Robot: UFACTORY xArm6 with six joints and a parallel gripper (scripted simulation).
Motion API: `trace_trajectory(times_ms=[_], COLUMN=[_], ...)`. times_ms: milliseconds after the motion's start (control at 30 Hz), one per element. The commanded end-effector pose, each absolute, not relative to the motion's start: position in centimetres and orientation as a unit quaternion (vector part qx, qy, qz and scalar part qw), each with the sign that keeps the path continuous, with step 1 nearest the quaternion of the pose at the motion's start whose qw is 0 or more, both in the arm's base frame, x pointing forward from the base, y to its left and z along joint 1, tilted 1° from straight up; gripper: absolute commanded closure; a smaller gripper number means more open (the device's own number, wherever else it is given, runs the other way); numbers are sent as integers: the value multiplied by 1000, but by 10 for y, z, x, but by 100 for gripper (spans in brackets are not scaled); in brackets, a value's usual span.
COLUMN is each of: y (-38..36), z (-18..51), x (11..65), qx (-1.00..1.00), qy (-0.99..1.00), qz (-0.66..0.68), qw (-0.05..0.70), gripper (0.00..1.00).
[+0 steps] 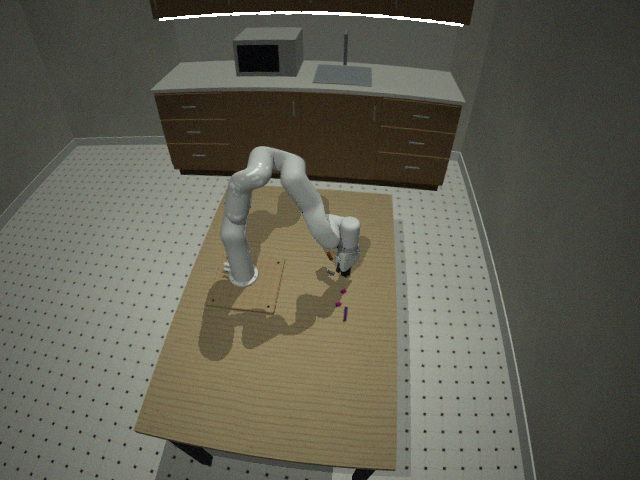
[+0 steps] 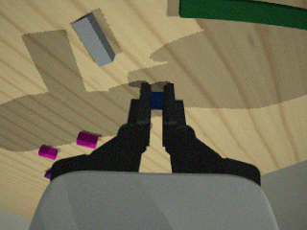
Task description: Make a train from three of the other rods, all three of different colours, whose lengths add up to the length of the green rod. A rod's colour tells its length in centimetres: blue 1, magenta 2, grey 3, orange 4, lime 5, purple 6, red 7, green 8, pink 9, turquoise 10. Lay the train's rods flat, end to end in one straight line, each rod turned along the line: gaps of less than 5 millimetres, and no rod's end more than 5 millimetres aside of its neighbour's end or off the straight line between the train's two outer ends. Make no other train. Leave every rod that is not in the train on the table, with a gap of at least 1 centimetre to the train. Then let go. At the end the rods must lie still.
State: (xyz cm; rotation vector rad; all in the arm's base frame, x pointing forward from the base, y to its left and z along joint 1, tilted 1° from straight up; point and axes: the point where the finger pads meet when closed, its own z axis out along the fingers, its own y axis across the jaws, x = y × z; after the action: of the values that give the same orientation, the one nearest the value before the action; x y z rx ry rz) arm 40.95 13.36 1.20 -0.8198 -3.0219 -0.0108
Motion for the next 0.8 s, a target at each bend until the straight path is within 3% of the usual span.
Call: trace_trajectory(times_ms=[0,333,767], y=[134,134,134], z=[13,13,14], x=[411,411,411], qx=[-262,-262,-262], qy=[-965,-965,-965], qz=[-5,-5,-5], qw=[4,4,4], gripper=[92,76,76])
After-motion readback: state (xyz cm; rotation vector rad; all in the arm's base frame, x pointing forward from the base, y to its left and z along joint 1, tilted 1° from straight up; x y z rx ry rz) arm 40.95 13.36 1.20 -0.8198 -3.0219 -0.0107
